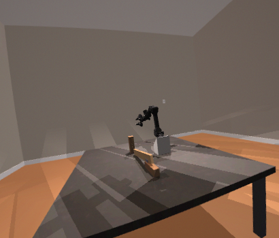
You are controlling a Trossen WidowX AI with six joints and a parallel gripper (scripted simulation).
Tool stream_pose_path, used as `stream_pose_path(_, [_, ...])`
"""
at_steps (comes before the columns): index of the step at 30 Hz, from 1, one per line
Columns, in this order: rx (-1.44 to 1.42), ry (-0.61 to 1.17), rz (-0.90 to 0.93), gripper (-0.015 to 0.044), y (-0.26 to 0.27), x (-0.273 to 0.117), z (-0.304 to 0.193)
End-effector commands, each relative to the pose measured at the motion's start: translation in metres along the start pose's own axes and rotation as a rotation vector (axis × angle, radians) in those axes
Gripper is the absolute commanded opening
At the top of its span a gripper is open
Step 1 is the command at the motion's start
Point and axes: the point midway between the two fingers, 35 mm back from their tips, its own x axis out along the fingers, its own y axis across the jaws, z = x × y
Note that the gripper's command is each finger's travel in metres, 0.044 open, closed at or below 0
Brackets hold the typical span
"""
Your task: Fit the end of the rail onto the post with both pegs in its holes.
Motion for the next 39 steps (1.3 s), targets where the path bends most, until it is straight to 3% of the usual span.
stream_pose_path(1, [0.002,-0.001,0.001,0.0426,0.000,0.000,0.000])
stream_pose_path(13, [0.260,-0.067,0.109,0.0440,0.049,0.048,0.022])
stream_pose_path(25, [0.484,-0.119,0.323,0.0440,0.124,0.092,0.084])
stream_pose_path(39, [0.541,-0.107,0.721,0.0440,0.247,0.093,0.184])
